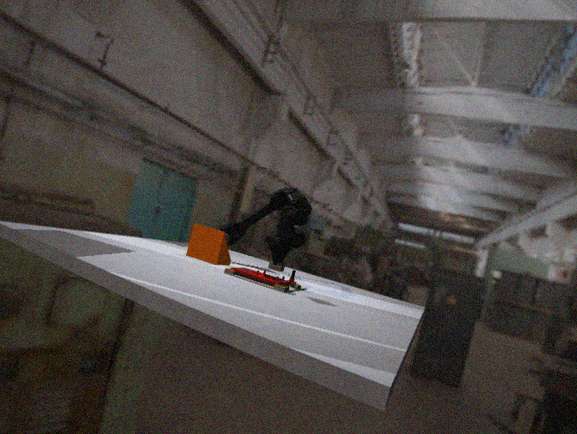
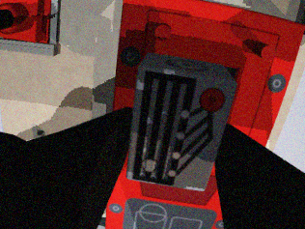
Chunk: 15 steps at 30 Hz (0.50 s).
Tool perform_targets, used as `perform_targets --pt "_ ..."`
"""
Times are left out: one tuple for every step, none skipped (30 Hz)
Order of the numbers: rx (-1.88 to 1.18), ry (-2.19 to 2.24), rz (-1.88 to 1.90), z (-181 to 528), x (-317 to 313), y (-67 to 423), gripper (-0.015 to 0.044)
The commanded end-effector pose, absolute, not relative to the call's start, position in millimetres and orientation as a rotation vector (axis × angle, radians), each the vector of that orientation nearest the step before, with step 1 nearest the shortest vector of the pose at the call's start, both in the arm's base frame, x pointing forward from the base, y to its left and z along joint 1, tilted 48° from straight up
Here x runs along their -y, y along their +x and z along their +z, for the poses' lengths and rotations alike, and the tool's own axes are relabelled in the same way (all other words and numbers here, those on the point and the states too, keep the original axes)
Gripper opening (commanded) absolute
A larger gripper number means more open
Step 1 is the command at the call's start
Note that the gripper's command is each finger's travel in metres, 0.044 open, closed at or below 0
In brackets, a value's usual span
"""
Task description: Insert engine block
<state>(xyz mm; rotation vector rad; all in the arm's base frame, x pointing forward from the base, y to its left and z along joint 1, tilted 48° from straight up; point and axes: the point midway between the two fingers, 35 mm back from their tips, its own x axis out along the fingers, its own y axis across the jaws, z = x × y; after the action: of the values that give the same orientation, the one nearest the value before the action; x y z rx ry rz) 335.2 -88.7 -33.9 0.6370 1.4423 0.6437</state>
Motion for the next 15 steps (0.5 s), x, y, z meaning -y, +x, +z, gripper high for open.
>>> perform_targets --pt "-1.453 0.640 0.647 -49.0 91.2 328.1 0.0000" --pt "-1.453 0.641 0.648 -51.3 91.9 327.2 0.0000" --pt "-1.453 0.641 0.648 -51.8 91.7 327.7 0.0000" --pt "-1.453 0.641 0.648 -52.1 91.5 328.1 0.0000" --pt "-1.453 0.641 0.648 -51.9 91.6 328.2 0.0026" --pt "-1.453 0.640 0.649 -51.8 91.7 328.3 0.0053" --pt "-1.452 0.639 0.650 -51.7 91.7 328.4 0.0079" --pt "-1.452 0.639 0.650 -51.7 91.7 328.4 0.0105" --pt "-1.452 0.639 0.650 -51.7 91.7 328.4 0.0131" --pt "-1.451 0.638 0.651 -51.8 91.7 328.4 0.0157" --pt "-1.450 0.636 0.653 -52.0 91.6 328.2 0.0160" --pt "-1.451 0.636 0.653 -52.1 91.6 328.1 0.0160" --pt "-1.451 0.636 0.653 -52.1 91.6 328.1 0.0160" --pt "-1.451 0.636 0.653 -52.1 91.6 328.1 0.0160" --pt "-1.451 0.636 0.653 -52.1 91.6 328.1 0.0160"
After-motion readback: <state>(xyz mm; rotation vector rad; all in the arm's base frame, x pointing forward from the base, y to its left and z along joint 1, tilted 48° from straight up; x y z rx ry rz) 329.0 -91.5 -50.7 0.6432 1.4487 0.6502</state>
